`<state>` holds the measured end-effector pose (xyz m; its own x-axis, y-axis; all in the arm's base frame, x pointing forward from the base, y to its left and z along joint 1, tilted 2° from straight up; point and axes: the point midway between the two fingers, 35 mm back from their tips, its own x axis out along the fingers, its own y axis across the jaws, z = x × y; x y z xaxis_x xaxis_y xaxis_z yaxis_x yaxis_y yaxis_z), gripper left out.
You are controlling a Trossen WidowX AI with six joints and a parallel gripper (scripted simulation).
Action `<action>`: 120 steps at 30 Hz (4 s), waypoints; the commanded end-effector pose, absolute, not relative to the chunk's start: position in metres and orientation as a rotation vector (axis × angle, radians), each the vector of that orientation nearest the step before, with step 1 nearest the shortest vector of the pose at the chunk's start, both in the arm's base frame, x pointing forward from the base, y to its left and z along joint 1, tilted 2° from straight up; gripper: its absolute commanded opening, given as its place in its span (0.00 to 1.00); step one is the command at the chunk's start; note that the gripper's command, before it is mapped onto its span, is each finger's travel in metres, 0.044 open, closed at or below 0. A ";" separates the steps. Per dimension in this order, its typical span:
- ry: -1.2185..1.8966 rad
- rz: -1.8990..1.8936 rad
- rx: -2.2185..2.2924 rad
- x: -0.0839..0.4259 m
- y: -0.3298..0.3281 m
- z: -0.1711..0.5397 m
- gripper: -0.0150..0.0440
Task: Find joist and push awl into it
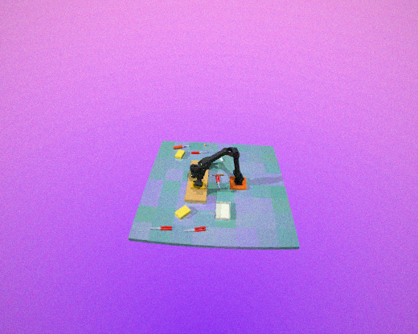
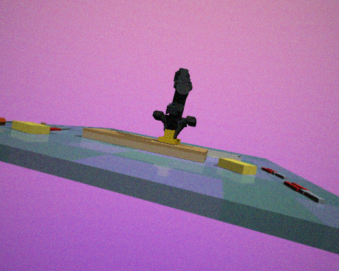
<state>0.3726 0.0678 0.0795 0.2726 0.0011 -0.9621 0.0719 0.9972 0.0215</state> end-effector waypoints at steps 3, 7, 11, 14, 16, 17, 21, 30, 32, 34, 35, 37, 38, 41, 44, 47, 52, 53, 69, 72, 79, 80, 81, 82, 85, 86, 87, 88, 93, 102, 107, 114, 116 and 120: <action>1.296 -0.044 0.068 0.373 0.080 0.080 0.25; 1.296 -0.044 0.068 0.374 0.087 0.080 0.25; 1.296 -0.043 0.069 0.374 0.093 0.080 0.25; 1.296 -0.043 0.069 0.375 0.098 0.080 0.25; 1.296 -0.043 0.069 0.375 0.101 0.080 0.25; 1.296 -0.043 0.069 0.375 0.103 0.080 0.25; 1.296 -0.043 0.070 0.375 0.109 0.080 0.25; 1.296 -0.042 0.071 0.376 0.124 0.081 0.25; 1.296 -0.042 0.071 0.377 0.127 0.081 0.25; 1.296 -0.042 0.071 0.377 0.130 0.081 0.25; 1.296 -0.041 0.071 0.377 0.132 0.081 0.25; 1.296 -0.041 0.072 0.377 0.135 0.081 0.25; 1.296 -0.041 0.072 0.377 0.136 0.081 0.25; 1.296 -0.041 0.072 0.378 0.141 0.082 0.25; 1.296 -0.041 0.072 0.378 0.146 0.082 0.25; 1.296 -0.040 0.073 0.378 0.151 0.082 0.25; 1.296 -0.040 0.073 0.379 0.159 0.082 0.25; 1.296 -0.040 0.073 0.379 0.160 0.082 0.25; 1.294 -0.041 0.071 0.380 0.165 0.083 0.25; 1.296 -0.040 0.074 0.379 0.168 0.083 0.25; 1.296 -0.040 0.073 0.379 0.157 0.082 0.25; 1.296 -0.040 0.073 0.379 0.155 0.082 0.25; 1.296 -0.040 0.073 0.379 0.153 0.082 0.25; 1.296 -0.040 0.073 0.378 0.152 0.082 0.25; 1.296 -0.041 0.072 0.378 0.147 0.082 0.25; 1.296 -0.041 0.072 0.378 0.145 0.082 0.25; 1.296 -0.041 0.072 0.378 0.144 0.082 0.25; 1.296 -0.041 0.072 0.378 0.142 0.082 0.25; 1.296 -0.041 0.072 0.377 0.134 0.081 0.25; 1.296 -0.042 0.071 0.376 0.120 0.081 0.25; 1.296 -0.043 0.070 0.376 0.112 0.081 0.25; 1.296 -0.043 0.069 0.375 0.101 0.080 0.25; 1.296 -0.043 0.069 0.375 0.097 0.080 0.25; 1.296 -0.044 0.069 0.374 0.091 0.080 0.25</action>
<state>0.3753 0.0973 0.0809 0.2716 0.0063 -0.9624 0.0737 0.9969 0.0273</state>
